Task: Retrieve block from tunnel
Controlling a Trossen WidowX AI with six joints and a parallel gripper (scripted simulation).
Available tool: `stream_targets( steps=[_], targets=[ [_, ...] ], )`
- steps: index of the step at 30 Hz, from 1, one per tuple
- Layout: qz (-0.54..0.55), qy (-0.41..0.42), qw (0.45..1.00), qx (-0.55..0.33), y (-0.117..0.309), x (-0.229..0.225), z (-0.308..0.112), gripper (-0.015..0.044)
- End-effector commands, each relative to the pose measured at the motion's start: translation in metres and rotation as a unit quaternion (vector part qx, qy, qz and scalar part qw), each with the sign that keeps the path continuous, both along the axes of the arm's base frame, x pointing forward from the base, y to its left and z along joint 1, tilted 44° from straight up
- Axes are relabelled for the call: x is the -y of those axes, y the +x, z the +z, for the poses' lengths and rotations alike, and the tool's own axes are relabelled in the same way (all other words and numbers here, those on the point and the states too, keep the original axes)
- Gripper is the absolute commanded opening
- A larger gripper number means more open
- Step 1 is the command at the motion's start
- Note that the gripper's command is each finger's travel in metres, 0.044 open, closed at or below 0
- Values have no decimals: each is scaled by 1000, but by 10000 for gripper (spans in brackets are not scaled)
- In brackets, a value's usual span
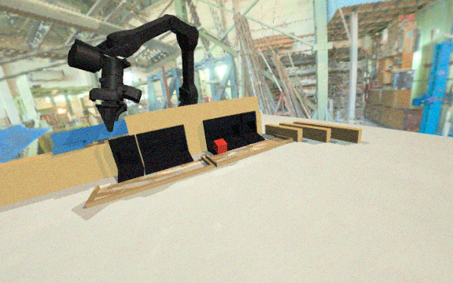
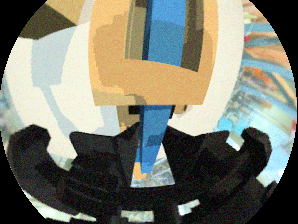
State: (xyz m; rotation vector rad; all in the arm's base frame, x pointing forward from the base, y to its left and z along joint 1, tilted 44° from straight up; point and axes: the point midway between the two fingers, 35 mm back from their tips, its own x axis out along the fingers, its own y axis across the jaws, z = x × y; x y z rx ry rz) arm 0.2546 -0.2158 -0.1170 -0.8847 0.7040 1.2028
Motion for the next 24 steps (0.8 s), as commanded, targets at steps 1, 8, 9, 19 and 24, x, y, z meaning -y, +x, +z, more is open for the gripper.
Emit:
stream_targets(
  steps=[1, 8, 9, 19, 24],
  targets=[
    [-1, 0, 1000, 0, 0, 2, 1, 210],
    [-1, 9, 1000, 1, -2, 20, 20, 394],
    [-1, 10, 1000, 2, -2, 23, 23, 420],
    [-2, 11, 1000, 3, 0, 60, -8, 440],
    [-2, 11, 1000, 3, 0, 59, -8, 440]
  ],
)
